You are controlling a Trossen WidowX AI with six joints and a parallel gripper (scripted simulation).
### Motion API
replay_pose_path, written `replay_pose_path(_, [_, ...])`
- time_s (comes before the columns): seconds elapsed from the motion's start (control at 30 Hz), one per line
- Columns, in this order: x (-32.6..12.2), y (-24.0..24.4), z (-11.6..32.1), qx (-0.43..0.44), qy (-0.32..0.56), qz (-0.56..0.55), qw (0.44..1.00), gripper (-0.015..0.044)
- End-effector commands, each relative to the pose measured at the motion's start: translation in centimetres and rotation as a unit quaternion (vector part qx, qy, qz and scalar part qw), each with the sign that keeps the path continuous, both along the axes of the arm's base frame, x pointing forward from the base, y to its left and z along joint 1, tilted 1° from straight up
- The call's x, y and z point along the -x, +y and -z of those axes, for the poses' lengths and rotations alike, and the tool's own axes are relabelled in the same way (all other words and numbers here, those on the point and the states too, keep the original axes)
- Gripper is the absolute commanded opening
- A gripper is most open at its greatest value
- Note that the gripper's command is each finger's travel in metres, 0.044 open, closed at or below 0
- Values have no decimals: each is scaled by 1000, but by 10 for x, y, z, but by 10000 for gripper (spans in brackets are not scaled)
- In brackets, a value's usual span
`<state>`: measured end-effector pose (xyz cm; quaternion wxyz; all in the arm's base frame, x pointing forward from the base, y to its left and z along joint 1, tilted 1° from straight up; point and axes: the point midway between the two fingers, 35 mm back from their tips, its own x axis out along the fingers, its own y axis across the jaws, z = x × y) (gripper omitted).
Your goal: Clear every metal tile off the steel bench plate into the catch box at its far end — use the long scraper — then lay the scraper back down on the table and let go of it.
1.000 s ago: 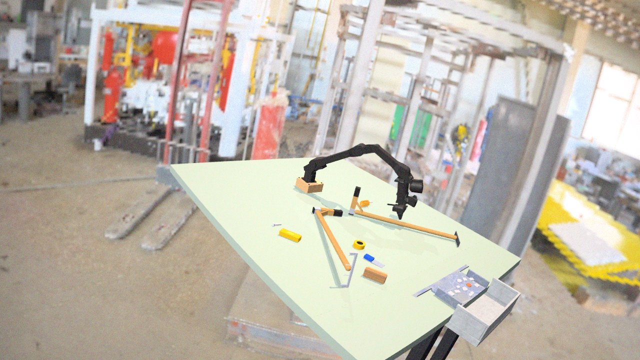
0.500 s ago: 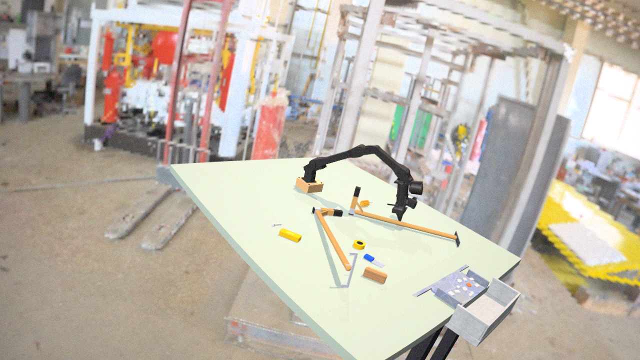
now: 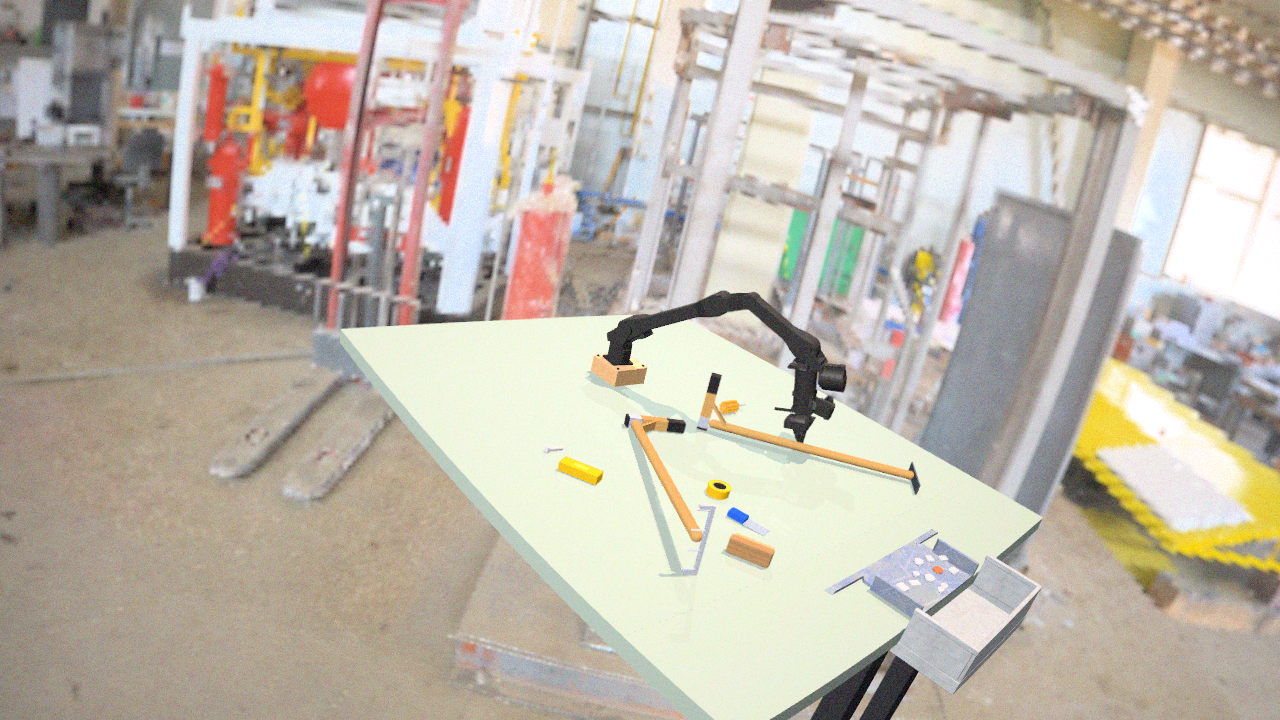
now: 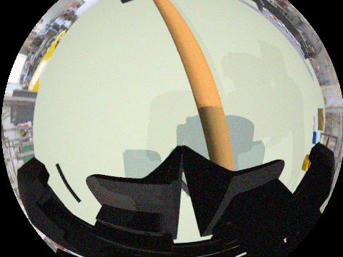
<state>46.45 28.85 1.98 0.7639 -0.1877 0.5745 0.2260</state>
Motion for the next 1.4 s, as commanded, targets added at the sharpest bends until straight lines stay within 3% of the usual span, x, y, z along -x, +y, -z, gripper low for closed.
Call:
replay_pose_path(0.0, [-3, -2, -1, -2, -1, -2, 1000, 0])
replay_pose_path(1.37, [-32, -30, -2, -5, -11, -1, 1000, 0])
